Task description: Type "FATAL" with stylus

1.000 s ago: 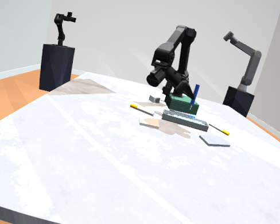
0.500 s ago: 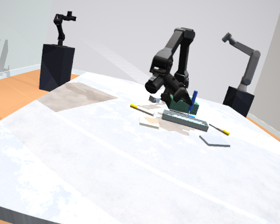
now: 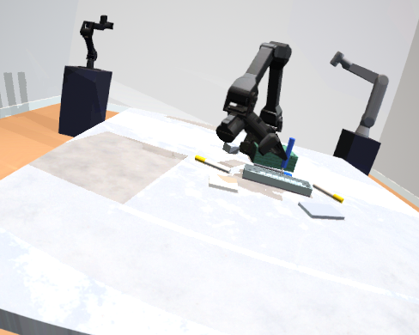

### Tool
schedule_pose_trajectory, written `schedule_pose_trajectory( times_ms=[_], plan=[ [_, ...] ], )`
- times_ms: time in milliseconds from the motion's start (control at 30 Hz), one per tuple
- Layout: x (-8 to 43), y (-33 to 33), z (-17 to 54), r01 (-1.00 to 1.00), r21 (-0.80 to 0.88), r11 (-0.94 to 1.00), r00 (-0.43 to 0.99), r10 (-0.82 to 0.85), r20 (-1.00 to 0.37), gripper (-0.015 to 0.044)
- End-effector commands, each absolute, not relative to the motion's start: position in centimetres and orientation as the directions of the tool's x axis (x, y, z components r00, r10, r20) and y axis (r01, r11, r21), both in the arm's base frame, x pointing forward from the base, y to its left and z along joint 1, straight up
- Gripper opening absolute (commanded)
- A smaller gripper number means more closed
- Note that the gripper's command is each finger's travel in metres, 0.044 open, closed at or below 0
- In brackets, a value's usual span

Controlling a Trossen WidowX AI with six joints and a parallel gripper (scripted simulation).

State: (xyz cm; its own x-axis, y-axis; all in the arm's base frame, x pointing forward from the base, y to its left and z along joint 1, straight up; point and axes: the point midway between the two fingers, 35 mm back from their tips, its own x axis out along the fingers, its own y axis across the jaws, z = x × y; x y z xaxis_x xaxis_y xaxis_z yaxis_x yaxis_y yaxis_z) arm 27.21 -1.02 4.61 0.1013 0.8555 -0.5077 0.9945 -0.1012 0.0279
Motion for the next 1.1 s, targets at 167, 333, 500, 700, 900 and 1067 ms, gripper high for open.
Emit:
schedule_pose_trajectory(
  times_ms=[167,333,500,700,900,1067],
  plan=[
    [27.2,-1.1,4.0,0.995,0.029,-0.098,0.099,0.854,-0.51,0.0081],
    [27.2,-1.1,3.8,0.995,0.029,-0.098,0.099,0.854,-0.51,0.0081],
    [27.2,-1.1,3.6,0.995,0.029,-0.098,0.099,0.854,-0.51,0.0081],
    [27.2,-1.1,3.4,0.995,0.029,-0.098,0.099,0.854,-0.51,0.0081],
    [27.2,-1.1,3.2,0.995,0.029,-0.098,0.099,0.854,-0.51,0.0081],
    [27.2,-1.1,3.0,0.995,0.029,-0.098,0.099,0.854,-0.51,0.0081]
  ],
)
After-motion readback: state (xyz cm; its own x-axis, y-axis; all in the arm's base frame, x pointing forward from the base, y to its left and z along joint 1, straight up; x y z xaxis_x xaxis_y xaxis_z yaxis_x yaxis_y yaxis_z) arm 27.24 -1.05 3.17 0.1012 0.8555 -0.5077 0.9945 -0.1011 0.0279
